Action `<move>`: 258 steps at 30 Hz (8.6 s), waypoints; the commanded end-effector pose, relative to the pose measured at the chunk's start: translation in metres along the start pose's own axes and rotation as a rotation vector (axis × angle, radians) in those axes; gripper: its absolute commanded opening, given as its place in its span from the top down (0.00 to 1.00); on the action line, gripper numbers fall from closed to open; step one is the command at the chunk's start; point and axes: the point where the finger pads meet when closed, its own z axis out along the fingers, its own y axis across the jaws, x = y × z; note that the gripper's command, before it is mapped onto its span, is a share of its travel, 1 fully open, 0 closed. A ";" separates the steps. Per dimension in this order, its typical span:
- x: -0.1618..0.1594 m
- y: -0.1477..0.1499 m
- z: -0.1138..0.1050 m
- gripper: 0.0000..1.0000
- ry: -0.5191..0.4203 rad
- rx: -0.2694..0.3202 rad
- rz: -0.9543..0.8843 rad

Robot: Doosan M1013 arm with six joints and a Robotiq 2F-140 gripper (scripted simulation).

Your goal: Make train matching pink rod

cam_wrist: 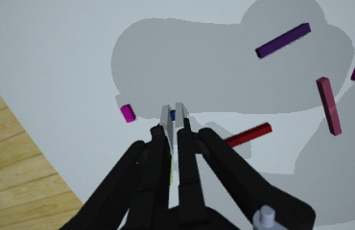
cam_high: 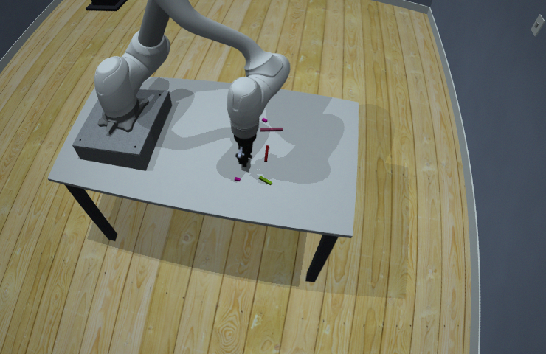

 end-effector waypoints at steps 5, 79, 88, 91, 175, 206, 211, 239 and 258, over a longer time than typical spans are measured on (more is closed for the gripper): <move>0.000 0.000 0.000 0.97 0.000 0.000 0.000; 0.000 0.000 -0.090 0.00 0.000 0.000 0.000; 0.000 0.001 -0.090 0.00 0.000 0.000 -0.008; -0.001 0.005 -0.090 0.00 0.000 0.000 -0.056; 0.014 0.241 -0.068 0.85 0.000 0.000 -2.892; 0.014 0.241 -0.068 0.85 0.000 0.000 -2.892; 0.014 0.241 -0.068 0.85 0.000 0.000 -2.892; 0.014 0.241 -0.040 0.85 0.000 0.000 -2.892; 0.014 0.241 -0.019 0.85 0.000 0.000 -2.892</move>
